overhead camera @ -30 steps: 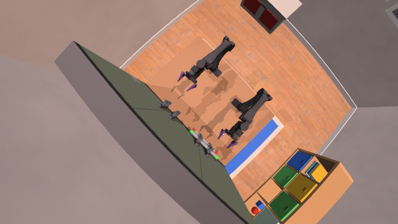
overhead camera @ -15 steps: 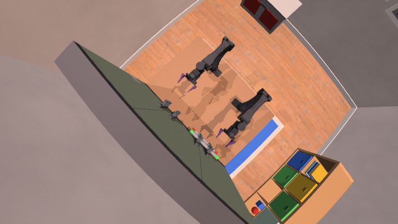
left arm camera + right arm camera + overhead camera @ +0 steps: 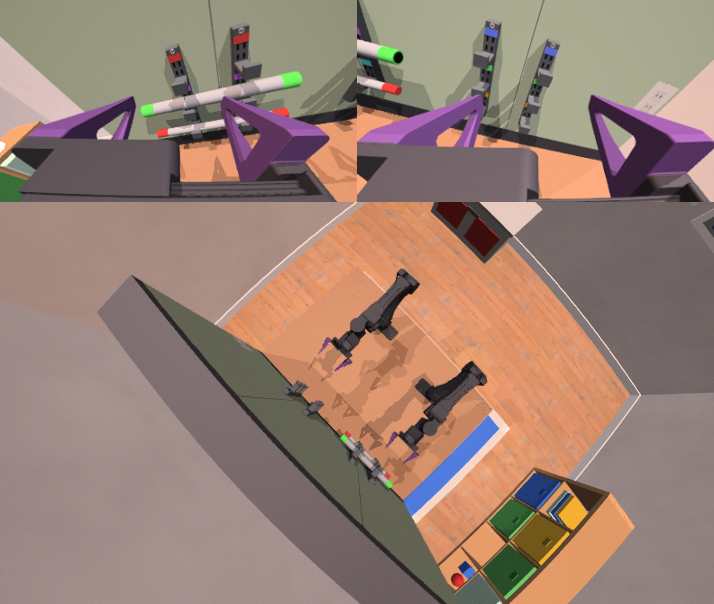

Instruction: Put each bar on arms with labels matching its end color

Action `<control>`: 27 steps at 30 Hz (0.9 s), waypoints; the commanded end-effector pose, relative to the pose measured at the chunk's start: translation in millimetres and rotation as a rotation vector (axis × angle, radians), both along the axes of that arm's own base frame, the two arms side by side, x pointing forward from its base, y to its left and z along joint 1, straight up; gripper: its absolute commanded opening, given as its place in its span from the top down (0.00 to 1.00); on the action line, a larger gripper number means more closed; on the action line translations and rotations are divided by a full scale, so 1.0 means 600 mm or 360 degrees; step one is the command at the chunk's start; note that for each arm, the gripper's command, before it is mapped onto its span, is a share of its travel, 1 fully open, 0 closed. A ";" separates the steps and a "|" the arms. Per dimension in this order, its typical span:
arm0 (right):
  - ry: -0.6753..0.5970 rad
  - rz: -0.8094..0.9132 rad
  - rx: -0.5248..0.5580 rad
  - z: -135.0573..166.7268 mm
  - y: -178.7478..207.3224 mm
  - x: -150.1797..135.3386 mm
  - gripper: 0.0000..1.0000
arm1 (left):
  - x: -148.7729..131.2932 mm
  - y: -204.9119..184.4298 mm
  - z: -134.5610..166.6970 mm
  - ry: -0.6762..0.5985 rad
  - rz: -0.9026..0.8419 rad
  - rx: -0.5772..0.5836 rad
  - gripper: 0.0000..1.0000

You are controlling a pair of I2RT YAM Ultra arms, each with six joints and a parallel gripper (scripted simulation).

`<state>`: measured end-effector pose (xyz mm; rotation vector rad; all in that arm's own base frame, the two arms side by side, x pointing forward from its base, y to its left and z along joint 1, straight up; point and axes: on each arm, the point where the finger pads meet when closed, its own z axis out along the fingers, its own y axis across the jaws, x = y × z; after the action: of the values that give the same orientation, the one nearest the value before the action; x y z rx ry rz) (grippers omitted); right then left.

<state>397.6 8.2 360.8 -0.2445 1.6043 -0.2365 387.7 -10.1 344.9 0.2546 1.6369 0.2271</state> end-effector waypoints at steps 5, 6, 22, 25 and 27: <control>-0.0053 -0.0003 -0.0158 0.001 0.004 0.010 0.00 | -0.008 -0.008 0.027 -0.0128 -0.0016 0.0158 0.00; -0.0053 -0.0003 -0.0179 -0.001 0.005 0.011 0.00 | -0.008 -0.009 0.025 -0.0129 -0.0017 0.0179 0.00; -0.0052 0.0001 -0.0481 -0.032 0.012 0.027 0.00 | -0.008 -0.020 -0.005 -0.0138 -0.0039 0.0480 0.00; -0.0052 0.0002 -0.0546 -0.038 0.013 0.030 0.00 | -0.008 -0.023 -0.011 -0.0140 -0.0044 0.0545 0.00; -0.0051 0.0002 -0.0590 -0.042 0.014 0.032 0.00 | -0.008 -0.025 -0.016 -0.0141 -0.0047 0.0589 0.00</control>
<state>413.0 14.6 332.5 -0.4919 1.5593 -0.4845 387.5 -21.3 316.5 0.5182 1.5793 0.4618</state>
